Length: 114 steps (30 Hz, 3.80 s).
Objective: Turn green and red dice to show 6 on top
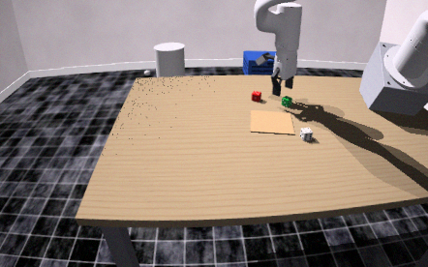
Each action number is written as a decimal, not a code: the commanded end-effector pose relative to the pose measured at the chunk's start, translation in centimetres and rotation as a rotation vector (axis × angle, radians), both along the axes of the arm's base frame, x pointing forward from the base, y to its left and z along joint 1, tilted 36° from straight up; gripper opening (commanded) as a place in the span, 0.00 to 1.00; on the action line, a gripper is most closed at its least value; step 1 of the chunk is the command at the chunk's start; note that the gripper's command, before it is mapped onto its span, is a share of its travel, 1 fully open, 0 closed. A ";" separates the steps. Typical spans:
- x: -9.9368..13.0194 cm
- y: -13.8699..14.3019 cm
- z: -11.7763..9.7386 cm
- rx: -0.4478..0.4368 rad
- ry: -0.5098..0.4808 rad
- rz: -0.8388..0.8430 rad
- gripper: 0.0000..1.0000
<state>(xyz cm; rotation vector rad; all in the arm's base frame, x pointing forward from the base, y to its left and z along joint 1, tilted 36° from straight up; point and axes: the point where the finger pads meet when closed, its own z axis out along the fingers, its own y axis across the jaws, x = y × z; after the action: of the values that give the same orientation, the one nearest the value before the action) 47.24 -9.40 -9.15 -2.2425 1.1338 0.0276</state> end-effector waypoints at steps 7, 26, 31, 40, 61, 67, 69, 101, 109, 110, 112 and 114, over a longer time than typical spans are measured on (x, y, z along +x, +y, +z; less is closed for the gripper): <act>0.0 0.0 0.1 -0.001 -0.003 -0.002 1.00; 0.0 0.0 0.1 -0.001 -0.003 -0.002 1.00; 0.0 0.0 0.1 -0.001 -0.003 -0.002 1.00; 0.0 0.5 0.4 -0.001 -0.003 -0.002 1.00; 0.9 11.3 7.8 -0.001 -0.003 -0.002 1.00; 1.2 14.1 9.7 -0.001 -0.003 -0.002 1.00; 1.3 15.3 10.5 -0.001 -0.003 -0.002 1.00; 1.6 18.8 12.9 -0.001 -0.003 -0.002 1.00; 1.6 18.8 12.9 -0.001 -0.003 -0.002 1.00; 1.6 18.8 12.9 -0.001 -0.003 -0.002 1.00; 1.6 18.8 12.9 -0.001 -0.003 -0.002 1.00; 1.6 18.8 12.9 -0.001 -0.003 -0.002 1.00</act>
<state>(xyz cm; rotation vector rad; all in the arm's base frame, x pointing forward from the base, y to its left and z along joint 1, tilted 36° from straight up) 48.78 9.43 3.75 -2.2423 1.1344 0.0235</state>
